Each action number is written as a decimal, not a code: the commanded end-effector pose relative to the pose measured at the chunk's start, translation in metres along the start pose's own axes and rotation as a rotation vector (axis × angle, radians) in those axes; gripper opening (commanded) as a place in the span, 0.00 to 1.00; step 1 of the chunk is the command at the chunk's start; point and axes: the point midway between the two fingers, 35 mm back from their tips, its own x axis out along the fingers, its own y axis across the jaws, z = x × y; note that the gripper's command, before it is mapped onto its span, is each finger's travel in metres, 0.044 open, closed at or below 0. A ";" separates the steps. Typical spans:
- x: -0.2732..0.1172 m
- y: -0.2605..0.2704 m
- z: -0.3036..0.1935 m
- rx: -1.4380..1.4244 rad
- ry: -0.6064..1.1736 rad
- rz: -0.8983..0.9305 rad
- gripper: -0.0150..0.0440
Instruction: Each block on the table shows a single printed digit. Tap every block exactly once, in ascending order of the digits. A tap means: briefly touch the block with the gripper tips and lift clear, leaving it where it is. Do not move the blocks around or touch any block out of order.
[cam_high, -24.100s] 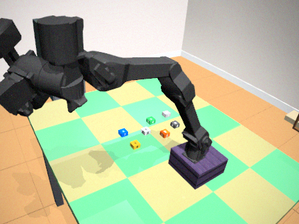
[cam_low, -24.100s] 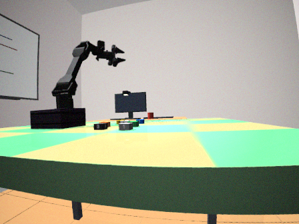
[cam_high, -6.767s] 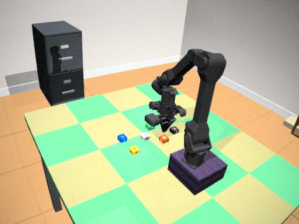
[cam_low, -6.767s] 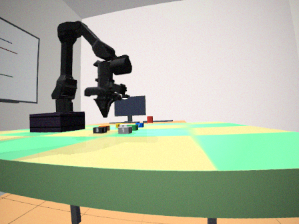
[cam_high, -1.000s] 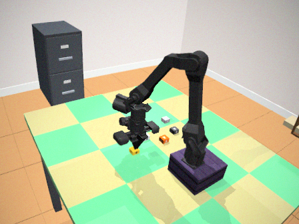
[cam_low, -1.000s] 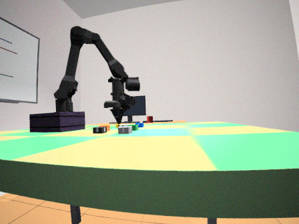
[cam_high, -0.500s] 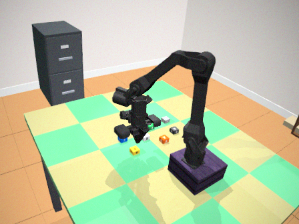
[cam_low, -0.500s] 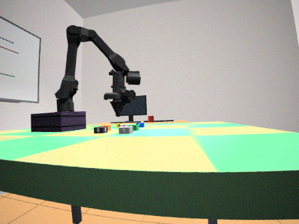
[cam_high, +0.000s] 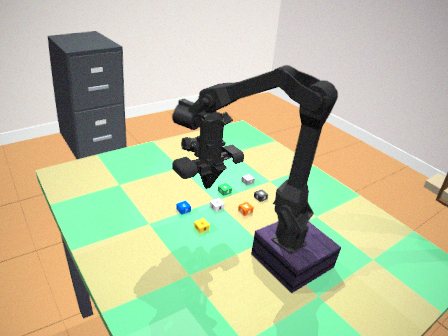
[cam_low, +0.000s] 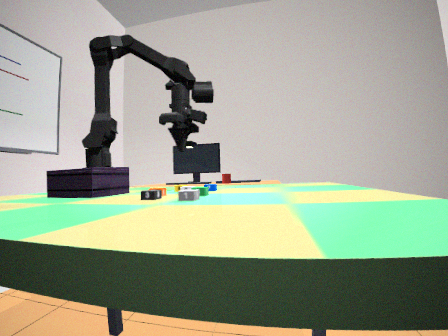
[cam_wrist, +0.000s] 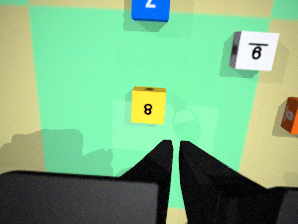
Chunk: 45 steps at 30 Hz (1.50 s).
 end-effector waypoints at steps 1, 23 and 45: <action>-0.003 -0.034 0.028 0.007 -0.011 0.005 0.29; 0.079 -0.074 0.048 0.013 -0.005 -0.016 0.29; 0.108 -0.074 0.048 0.013 -0.005 -0.016 0.29</action>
